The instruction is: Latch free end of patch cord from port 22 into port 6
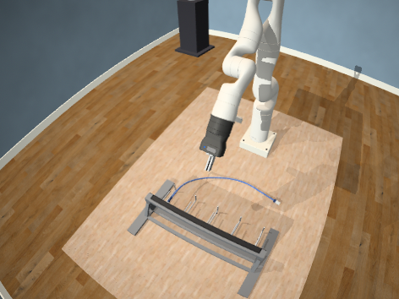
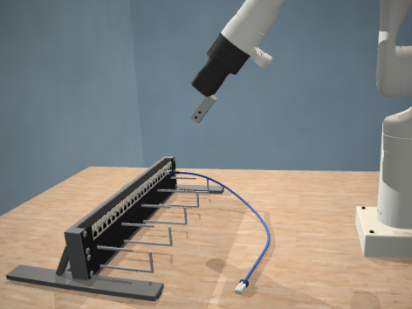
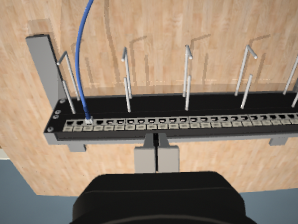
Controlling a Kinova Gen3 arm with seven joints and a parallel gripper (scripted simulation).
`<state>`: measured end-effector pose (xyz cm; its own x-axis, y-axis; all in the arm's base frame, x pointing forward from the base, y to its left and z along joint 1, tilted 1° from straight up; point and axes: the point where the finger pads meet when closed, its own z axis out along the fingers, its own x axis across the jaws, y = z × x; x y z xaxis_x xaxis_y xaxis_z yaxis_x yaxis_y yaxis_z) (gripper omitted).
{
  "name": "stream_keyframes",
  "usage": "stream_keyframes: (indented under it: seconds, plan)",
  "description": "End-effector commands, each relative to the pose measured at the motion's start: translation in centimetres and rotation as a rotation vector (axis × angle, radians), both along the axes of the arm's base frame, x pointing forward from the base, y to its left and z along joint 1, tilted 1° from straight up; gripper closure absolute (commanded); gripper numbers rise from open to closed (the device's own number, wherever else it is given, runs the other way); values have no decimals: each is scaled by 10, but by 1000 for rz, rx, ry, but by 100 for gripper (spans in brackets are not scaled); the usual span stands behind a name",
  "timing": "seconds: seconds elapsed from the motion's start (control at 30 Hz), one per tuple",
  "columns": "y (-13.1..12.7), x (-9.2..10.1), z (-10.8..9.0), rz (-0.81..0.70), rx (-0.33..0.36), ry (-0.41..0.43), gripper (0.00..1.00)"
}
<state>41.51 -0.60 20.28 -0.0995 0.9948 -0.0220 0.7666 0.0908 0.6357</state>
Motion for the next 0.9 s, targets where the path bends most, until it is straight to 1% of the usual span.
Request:
stream_keyframes:
  seconds: [0.0,0.1,0.17,0.4,0.57,0.67,0.87]
  plan:
    - [-3,1,1,0,4,-2,100]
    - [-13,2,1,0,4,-2,100]
    - [-13,2,1,0,4,-2,100]
    - [-58,7,2,0,4,-2,100]
    - [-81,9,2,0,4,-2,100]
    - [-90,10,2,0,4,-2,100]
    - [-94,10,2,0,4,-2,100]
